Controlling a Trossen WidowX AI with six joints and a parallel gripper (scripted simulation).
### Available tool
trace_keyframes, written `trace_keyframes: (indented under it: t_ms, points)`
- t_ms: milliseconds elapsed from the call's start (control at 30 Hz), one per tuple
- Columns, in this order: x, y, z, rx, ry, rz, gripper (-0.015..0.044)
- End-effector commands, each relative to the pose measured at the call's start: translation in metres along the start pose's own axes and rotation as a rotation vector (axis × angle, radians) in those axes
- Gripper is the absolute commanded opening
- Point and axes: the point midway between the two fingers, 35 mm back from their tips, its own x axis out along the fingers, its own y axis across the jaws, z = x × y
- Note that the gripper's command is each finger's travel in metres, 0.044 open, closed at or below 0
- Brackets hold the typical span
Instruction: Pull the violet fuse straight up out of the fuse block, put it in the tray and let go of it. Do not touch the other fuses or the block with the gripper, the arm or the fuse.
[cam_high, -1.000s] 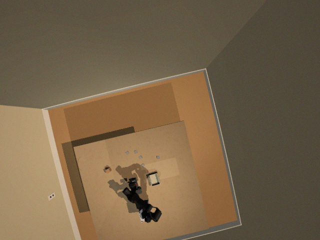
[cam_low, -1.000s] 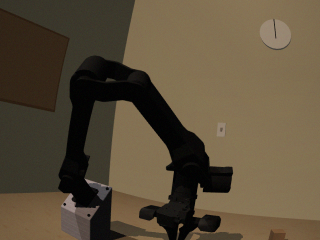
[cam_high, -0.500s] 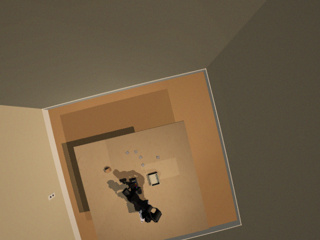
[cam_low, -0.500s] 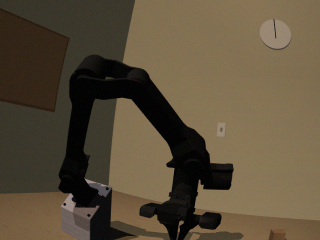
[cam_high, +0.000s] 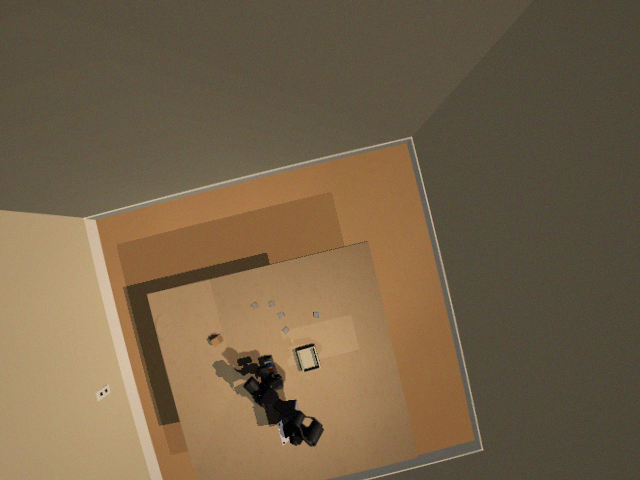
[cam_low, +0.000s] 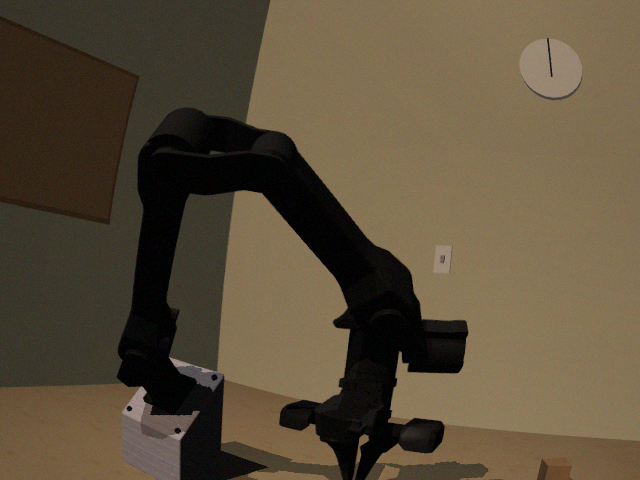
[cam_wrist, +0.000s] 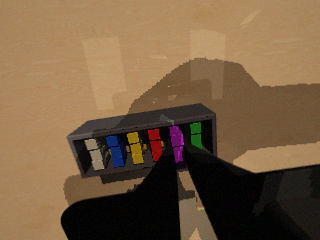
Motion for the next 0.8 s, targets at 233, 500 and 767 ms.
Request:
trace_keyframes:
  t_ms: [233, 500, 767]
  points:
    - [-0.006, 0.000, 0.000, 0.004, 0.003, 0.001, 0.0000]
    - [-0.010, 0.000, 0.000, 0.003, 0.003, 0.001, 0.0000]
    - [-0.014, 0.000, 0.000, 0.003, 0.003, 0.001, 0.0000]
